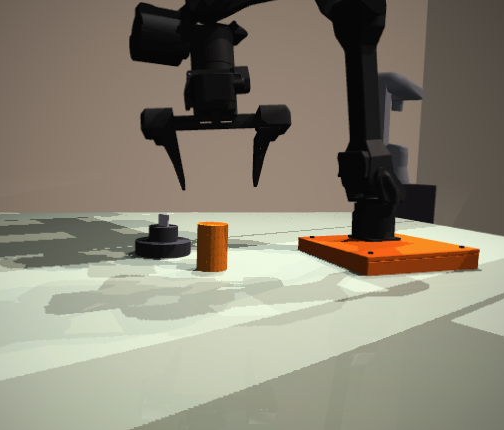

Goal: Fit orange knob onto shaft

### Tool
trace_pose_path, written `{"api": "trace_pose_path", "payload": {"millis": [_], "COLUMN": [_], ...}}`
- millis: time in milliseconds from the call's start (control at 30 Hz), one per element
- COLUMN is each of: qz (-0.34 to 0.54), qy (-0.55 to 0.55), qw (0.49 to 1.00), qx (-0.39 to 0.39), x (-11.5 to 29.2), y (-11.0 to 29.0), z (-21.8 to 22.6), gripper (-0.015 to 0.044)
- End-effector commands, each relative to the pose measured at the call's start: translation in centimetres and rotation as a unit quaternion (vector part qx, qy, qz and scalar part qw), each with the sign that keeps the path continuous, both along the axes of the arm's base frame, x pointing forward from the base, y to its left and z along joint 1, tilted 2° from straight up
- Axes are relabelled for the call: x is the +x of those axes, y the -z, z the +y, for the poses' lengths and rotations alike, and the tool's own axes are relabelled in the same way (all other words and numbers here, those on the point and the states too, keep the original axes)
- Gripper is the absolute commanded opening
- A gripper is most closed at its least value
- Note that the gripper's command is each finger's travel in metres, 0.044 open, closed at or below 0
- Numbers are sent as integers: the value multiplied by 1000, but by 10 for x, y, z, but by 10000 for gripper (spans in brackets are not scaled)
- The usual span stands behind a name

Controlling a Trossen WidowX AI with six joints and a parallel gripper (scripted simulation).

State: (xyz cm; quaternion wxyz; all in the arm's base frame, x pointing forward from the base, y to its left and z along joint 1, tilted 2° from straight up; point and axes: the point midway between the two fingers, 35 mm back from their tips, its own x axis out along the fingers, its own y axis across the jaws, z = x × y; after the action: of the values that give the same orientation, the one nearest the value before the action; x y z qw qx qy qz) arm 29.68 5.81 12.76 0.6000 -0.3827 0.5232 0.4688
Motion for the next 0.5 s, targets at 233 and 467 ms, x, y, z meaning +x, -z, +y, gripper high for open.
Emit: {"api": "trace_pose_path", "payload": {"millis": [233, 467], "qz": [-15, -6], "qy": [5, 126], "qw": [996, 988], "qx": [-92, -88], "x": [2, 2], "y": [-19, -19], "z": [-6, -6], "gripper": [440, 440]}}
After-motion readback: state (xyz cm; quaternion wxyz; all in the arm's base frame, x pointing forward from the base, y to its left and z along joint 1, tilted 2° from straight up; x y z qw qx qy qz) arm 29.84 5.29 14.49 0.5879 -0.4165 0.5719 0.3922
